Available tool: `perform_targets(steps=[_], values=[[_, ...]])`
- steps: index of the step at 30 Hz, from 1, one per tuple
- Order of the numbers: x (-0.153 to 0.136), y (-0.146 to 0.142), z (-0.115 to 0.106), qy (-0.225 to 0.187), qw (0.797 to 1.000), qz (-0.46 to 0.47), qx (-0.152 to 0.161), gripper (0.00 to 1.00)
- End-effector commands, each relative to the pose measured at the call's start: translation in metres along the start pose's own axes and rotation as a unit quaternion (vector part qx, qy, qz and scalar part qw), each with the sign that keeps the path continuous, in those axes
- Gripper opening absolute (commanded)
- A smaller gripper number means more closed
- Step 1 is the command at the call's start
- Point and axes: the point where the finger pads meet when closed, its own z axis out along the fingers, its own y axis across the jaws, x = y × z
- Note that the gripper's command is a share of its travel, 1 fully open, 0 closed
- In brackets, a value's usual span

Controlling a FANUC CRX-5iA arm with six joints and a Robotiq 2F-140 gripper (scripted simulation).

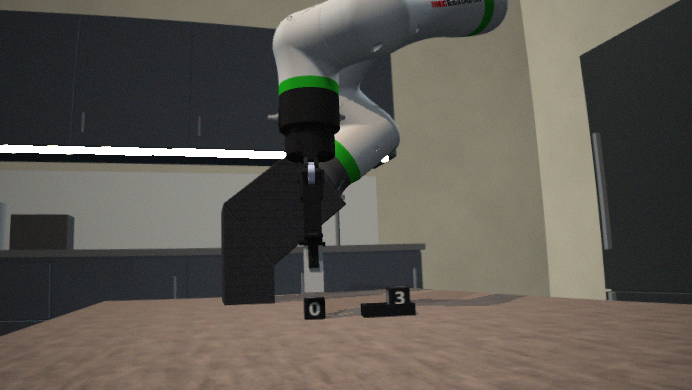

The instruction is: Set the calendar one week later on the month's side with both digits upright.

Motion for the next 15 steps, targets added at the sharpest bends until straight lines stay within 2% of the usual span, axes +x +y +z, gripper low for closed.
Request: perform_targets(steps=[1,15], values=[[0.000,0.000,0.000,0.000,1.000,0.000,0.000,0.28],[0.000,0.000,0.014,0.000,1.000,0.000,0.000,0.28]])
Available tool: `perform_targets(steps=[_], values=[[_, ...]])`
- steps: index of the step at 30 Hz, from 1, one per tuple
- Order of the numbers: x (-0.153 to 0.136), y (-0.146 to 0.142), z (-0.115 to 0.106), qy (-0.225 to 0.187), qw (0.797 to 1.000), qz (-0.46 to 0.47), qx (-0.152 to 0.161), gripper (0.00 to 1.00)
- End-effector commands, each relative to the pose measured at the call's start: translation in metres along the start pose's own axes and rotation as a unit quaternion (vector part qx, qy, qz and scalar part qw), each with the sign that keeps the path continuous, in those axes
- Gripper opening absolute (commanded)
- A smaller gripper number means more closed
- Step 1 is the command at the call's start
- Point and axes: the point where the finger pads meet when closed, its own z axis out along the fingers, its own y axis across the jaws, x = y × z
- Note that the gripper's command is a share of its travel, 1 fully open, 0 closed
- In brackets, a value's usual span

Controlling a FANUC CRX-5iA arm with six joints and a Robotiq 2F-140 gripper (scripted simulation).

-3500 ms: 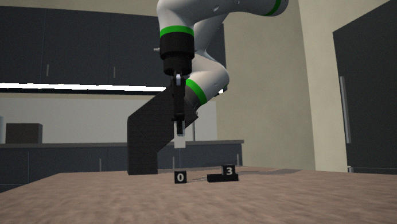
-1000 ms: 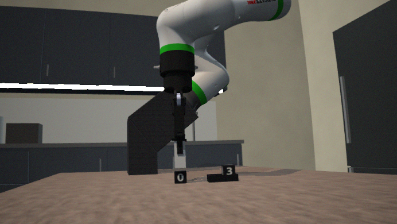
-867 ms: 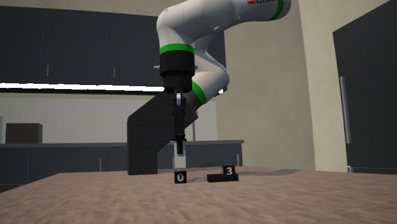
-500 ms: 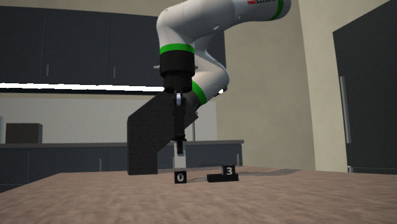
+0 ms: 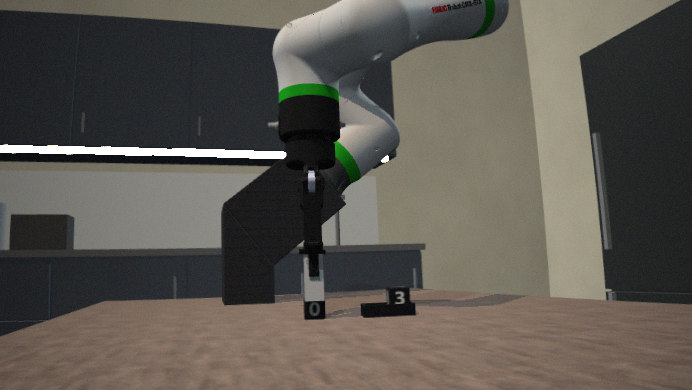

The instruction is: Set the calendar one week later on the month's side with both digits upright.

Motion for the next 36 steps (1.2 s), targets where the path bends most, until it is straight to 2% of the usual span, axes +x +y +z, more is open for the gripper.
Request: perform_targets(steps=[1,11,36], values=[[0.000,0.000,0.004,0.000,1.000,0.000,0.000,0.28],[0.000,0.000,0.015,0.000,1.000,0.000,0.000,0.28],[0.000,0.000,0.016,0.000,1.000,0.000,0.000,0.28]])
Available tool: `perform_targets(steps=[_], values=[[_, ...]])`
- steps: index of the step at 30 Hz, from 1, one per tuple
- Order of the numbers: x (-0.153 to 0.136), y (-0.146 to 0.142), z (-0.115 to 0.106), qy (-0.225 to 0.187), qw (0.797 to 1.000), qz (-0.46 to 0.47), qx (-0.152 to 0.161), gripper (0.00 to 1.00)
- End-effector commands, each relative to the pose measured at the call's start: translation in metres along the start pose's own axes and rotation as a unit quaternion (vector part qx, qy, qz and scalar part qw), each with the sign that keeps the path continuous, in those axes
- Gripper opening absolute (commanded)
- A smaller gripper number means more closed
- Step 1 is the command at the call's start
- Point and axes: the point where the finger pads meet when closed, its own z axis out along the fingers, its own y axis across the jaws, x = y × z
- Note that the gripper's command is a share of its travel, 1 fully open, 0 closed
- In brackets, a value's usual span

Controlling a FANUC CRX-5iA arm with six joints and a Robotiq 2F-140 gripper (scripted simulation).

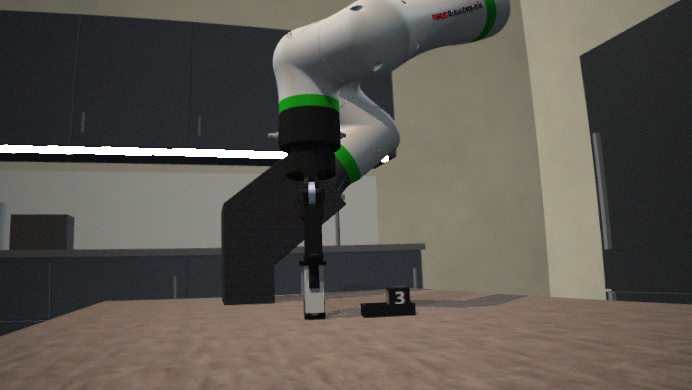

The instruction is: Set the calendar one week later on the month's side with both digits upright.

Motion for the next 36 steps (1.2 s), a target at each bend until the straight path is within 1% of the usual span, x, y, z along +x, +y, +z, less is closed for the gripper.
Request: perform_targets(steps=[1,15,16,36], values=[[-0.0002,0.0001,-0.0002,0.000,1.000,0.000,0.000,0.28],[-0.0002,0.0001,-0.0002,0.000,1.000,0.000,0.000,0.28],[-0.0002,0.0001,-0.0002,0.000,1.000,0.000,0.000,0.16],[-0.0002,0.0001,-0.0002,0.000,1.000,0.000,0.000,0.16]])
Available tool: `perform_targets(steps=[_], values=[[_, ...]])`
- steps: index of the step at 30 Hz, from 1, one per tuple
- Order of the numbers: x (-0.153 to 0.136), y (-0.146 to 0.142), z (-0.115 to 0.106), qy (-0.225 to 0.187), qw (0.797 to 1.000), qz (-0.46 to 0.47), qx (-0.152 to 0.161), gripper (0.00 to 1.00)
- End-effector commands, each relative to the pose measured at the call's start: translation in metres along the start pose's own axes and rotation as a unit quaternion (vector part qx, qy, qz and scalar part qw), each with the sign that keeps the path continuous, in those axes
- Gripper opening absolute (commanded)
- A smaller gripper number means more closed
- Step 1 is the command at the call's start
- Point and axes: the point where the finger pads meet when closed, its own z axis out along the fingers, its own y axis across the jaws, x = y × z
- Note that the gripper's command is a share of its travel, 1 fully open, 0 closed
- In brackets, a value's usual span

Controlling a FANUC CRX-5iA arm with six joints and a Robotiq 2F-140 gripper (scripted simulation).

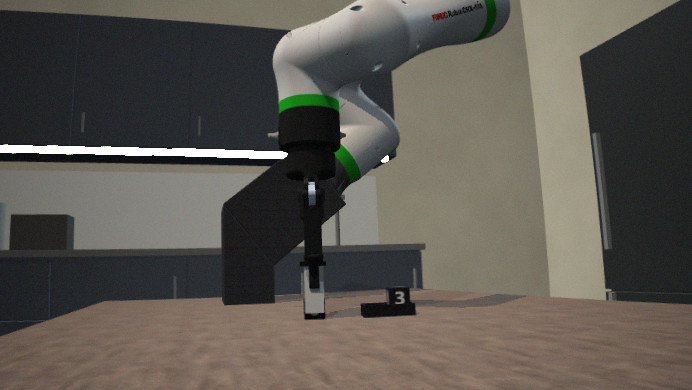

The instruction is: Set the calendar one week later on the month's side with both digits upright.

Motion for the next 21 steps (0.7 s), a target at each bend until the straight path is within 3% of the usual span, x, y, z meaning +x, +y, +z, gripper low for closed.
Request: perform_targets(steps=[1,15,21], values=[[0.000,0.000,0.000,0.000,1.000,0.000,0.000,0.16],[0.000,0.000,-0.001,0.000,1.000,0.000,0.000,0.16],[0.000,0.000,-0.021,0.000,1.000,0.000,0.000,0.16]])
